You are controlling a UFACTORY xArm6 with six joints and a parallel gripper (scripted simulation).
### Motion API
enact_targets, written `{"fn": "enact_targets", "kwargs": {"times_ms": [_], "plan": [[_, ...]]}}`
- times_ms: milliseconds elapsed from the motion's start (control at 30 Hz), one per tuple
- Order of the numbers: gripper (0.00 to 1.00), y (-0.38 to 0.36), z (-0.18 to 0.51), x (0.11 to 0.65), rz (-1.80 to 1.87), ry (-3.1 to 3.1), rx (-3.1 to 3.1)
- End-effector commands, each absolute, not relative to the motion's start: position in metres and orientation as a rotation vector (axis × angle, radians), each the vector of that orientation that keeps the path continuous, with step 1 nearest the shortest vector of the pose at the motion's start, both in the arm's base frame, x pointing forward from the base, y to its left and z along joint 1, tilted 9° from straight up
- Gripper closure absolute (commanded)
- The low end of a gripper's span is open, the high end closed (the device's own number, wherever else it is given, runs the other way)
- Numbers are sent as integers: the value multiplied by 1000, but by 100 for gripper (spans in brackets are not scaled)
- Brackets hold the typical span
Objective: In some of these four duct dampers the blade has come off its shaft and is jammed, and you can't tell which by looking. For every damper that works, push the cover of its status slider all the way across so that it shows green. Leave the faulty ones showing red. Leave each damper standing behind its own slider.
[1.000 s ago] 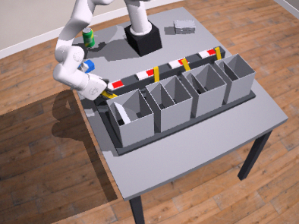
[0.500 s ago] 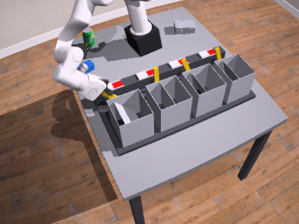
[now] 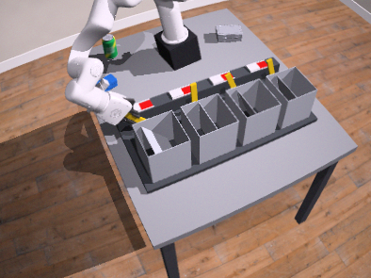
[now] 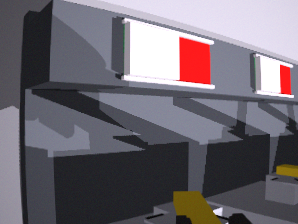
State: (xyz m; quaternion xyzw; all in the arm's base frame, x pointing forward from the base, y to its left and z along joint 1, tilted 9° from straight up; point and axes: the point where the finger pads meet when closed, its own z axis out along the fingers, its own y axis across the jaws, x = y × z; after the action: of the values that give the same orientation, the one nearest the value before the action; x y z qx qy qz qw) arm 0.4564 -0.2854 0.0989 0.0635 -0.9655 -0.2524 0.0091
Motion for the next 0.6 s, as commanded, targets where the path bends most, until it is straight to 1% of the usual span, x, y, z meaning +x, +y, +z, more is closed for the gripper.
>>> {"fn": "enact_targets", "kwargs": {"times_ms": [0,33,167,200,267,300,367,400,567], "plan": [[77,-286,101,457,-785,-3020,200],[73,-286,101,457,-785,-3020,200],[73,-286,101,457,-785,-3020,200],[69,-286,101,457,-785,-3020,200],[69,-286,101,457,-785,-3020,200],[65,-286,101,457,-785,-3020,200],[65,-286,101,457,-785,-3020,200],[61,-286,101,457,-785,-3020,200],[61,-286,101,457,-785,-3020,200]]}}
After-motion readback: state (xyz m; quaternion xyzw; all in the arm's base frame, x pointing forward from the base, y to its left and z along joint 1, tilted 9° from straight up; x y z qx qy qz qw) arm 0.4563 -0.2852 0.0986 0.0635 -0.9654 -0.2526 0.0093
